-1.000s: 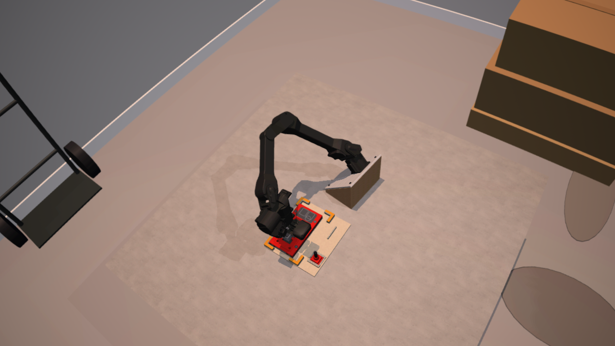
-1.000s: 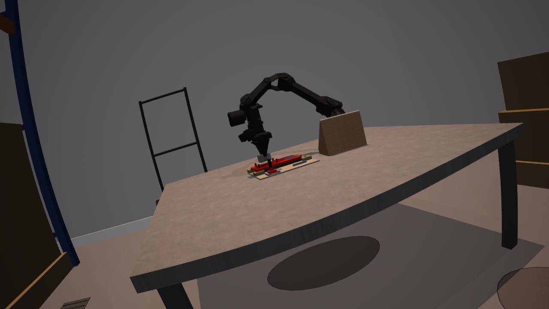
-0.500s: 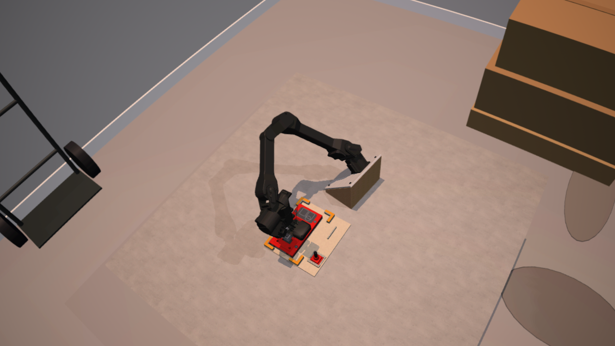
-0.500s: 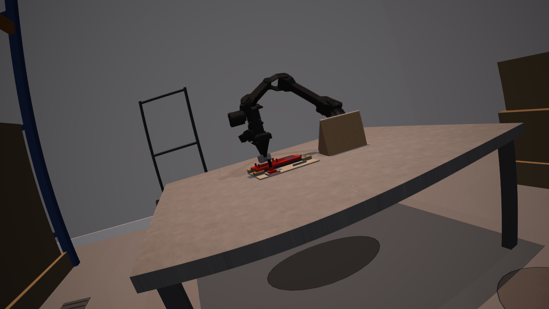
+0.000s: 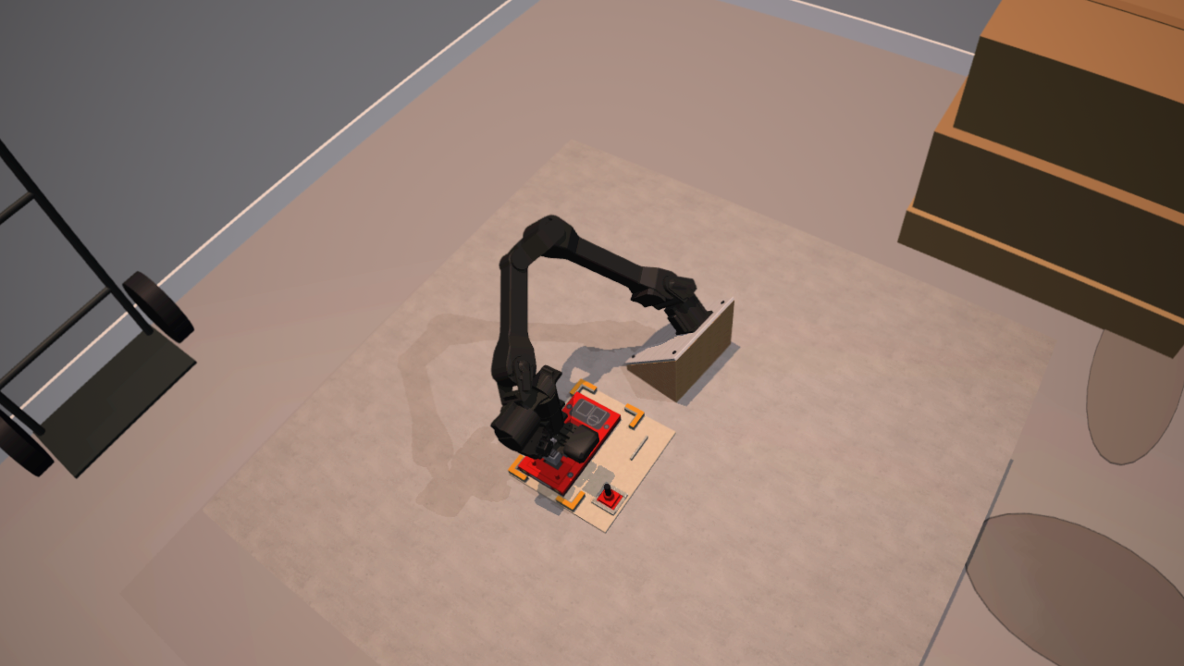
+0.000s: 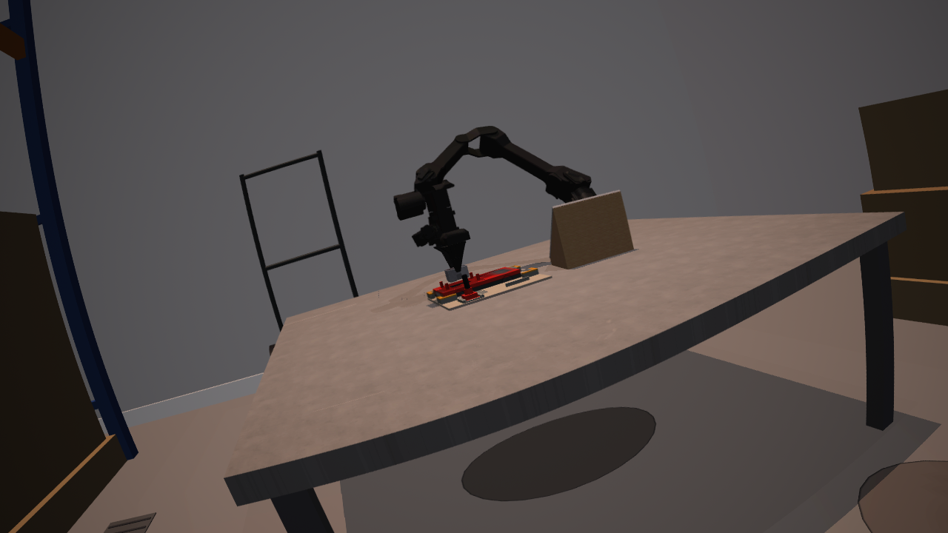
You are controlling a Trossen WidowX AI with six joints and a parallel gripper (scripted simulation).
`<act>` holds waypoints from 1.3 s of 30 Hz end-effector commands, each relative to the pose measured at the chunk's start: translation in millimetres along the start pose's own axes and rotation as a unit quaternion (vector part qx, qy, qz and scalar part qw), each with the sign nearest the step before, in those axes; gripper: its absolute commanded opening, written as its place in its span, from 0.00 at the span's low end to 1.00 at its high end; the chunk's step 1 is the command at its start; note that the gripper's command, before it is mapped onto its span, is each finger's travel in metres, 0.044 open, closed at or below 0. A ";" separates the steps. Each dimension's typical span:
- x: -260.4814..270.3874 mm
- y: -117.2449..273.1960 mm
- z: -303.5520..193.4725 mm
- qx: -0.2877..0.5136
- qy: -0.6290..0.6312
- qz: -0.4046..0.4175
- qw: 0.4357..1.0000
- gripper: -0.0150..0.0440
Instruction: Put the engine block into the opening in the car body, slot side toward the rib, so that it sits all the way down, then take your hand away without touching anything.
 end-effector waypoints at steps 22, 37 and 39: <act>0.0 -3.5 -0.3 0.000 0.001 -0.002 1.000 0.52; 0.0 -5.2 -0.4 0.000 0.001 -0.002 1.000 0.52; 0.0 -5.4 -0.4 0.000 0.001 -0.002 1.000 0.52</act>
Point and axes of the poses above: the point midway between the two fingers, 35 mm back from their tips, its own y axis back along the fingers, its own x axis across the jaws, z = x × y, the point moved 3 cm from there along y, back along the fingers, and after that the axes turned 5 degrees about -y, right-handed, at the moved point
